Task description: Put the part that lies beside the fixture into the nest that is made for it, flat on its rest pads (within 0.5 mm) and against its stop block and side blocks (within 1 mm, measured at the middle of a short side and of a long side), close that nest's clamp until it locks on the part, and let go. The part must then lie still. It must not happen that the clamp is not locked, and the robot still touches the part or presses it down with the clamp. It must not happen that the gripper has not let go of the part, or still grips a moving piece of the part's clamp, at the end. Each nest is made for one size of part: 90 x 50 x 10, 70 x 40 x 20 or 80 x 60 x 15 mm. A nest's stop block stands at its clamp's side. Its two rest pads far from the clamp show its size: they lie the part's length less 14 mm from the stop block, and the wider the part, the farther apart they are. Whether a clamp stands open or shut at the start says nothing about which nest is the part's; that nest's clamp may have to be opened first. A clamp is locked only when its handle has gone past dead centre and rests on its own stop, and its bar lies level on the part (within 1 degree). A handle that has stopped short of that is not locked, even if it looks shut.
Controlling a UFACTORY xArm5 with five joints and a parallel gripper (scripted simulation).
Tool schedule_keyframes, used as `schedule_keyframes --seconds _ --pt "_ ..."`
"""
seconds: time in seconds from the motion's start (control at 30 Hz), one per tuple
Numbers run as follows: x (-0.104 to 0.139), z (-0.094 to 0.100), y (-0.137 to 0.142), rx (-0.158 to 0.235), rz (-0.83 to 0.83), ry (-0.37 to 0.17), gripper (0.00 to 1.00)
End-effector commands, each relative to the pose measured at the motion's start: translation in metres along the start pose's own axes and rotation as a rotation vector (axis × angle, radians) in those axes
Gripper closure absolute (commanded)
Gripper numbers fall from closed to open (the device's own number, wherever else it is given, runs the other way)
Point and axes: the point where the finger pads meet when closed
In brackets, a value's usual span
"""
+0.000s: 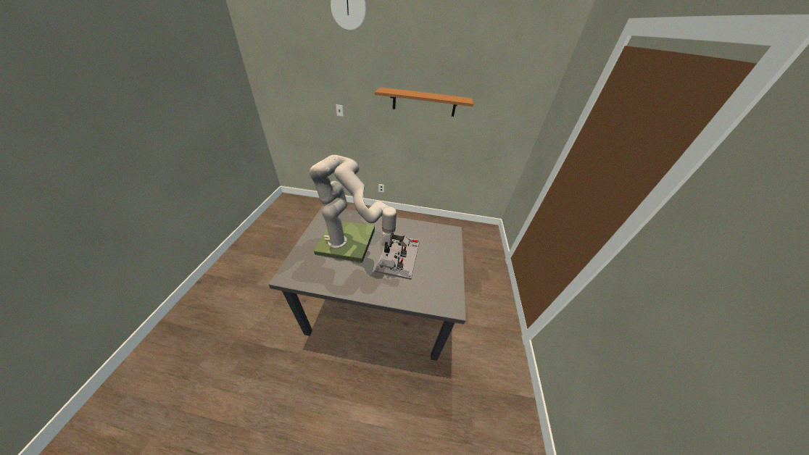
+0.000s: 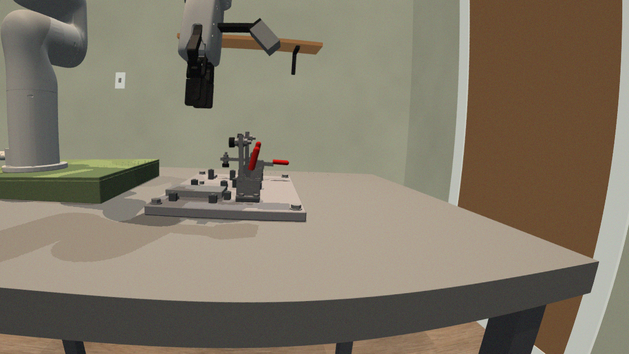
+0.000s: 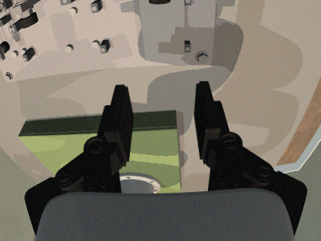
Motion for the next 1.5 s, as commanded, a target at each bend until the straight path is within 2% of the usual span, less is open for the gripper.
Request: schedule_keyframes --seconds 0.0,0.1,0.47,0.9,0.97,1.17,1.47 --pt "-0.001 0.030 0.000 0.001 0.000 0.003 0.53" --pt "-0.001 0.036 0.000 0.001 0.000 0.003 0.53" --pt "-0.006 0.037 0.000 0.001 0.000 0.003 0.53" --pt "-0.057 0.037 0.000 0.001 0.000 0.003 0.53" --pt "-0.057 0.037 0.000 0.001 0.000 0.003 0.53" --pt "-0.079 0.037 0.000 0.002 0.000 0.003 0.53" --pt "-0.090 0.037 0.000 0.002 0.000 0.003 0.53"
Point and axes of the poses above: the point where the finger pads meet when closed, its own z axis back along the fingers, its own y axis across the jaws, x = y × z
